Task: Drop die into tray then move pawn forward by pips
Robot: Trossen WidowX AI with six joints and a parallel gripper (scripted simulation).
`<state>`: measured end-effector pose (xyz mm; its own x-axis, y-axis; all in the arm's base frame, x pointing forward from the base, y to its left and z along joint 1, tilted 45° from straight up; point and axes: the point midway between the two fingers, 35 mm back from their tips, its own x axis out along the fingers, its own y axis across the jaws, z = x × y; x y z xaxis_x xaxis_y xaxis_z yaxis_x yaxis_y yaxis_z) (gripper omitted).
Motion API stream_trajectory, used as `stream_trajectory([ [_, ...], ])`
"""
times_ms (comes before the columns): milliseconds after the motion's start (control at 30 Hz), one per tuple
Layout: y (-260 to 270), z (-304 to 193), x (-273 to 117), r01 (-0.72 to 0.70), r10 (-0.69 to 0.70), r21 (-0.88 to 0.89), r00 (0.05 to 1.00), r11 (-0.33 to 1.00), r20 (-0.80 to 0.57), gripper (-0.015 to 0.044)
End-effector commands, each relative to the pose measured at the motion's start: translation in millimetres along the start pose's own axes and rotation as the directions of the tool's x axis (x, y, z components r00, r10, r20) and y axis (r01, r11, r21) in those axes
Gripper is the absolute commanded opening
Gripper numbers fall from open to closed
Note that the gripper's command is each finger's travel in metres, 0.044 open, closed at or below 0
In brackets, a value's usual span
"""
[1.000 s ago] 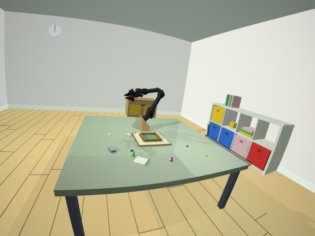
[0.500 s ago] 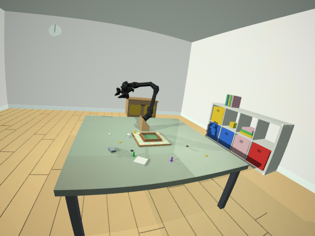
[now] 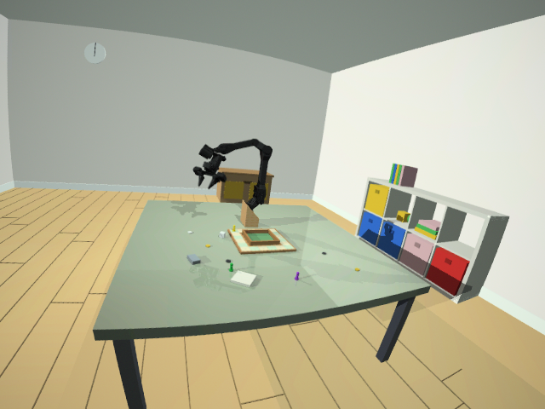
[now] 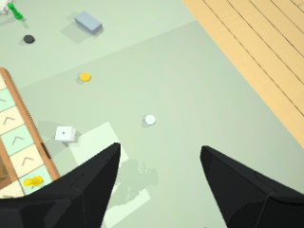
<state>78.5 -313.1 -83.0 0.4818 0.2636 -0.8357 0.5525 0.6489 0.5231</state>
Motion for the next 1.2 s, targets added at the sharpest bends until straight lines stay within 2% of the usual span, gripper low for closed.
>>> stream_trajectory([
  [0,48.5,0.8,52.1,-0.092,0.090,-0.005,0.979,0.996,-0.182,0.0275],
  [167,102.7,-7.7,102.0,-0.131,0.121,0.002,0.914,0.991,-0.387,0.0275],
  [367,157.4,-29.5,148.6,-0.109,0.090,0.004,0.804,0.994,-0.588,0.0275],
  [1167,167.9,-50.2,178.6,-0.107,0.088,0.003,0.794,0.994,-0.602,0.0275],
])
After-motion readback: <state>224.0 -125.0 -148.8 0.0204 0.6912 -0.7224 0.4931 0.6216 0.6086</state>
